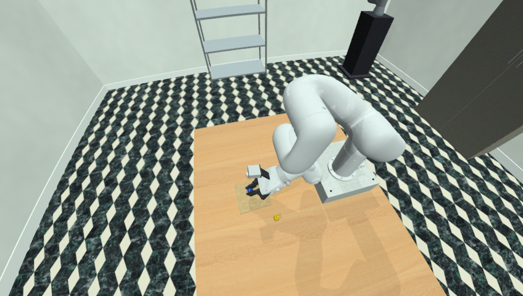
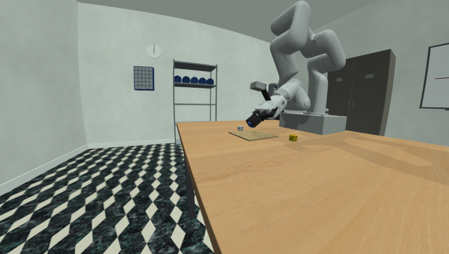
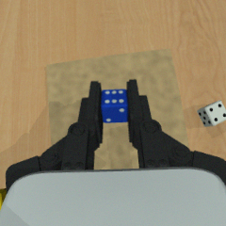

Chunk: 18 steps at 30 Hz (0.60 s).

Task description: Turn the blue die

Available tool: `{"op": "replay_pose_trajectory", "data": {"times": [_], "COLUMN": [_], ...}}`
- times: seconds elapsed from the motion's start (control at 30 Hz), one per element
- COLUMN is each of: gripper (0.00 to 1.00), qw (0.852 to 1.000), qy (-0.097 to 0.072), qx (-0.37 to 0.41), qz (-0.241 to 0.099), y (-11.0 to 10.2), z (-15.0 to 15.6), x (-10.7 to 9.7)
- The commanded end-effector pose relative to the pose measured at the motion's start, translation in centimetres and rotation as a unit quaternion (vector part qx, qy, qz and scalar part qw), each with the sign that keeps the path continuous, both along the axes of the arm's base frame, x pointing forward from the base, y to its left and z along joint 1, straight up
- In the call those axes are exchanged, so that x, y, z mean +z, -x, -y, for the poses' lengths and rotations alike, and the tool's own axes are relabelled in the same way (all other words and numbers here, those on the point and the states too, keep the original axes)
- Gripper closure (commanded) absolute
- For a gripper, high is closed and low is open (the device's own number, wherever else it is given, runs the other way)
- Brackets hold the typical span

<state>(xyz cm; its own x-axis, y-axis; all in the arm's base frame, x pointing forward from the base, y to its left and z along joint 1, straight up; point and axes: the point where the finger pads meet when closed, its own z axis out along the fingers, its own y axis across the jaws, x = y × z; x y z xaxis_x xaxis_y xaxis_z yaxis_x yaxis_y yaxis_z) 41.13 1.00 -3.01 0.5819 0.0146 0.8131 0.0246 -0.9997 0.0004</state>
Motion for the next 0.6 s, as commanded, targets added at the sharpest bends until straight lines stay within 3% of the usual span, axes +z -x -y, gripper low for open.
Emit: {"op": "replay_pose_trajectory", "data": {"times": [0.0,0.57], "gripper": [0.85,0.85], "qw": [1.0,1.0], "qy": [0.0,0.0], "qx": [0.0,0.0], "qz": [0.002,0.002], "y": [-0.1,-0.1], "z": [0.0,0.0], "x": [-1.0,-1.3]}}
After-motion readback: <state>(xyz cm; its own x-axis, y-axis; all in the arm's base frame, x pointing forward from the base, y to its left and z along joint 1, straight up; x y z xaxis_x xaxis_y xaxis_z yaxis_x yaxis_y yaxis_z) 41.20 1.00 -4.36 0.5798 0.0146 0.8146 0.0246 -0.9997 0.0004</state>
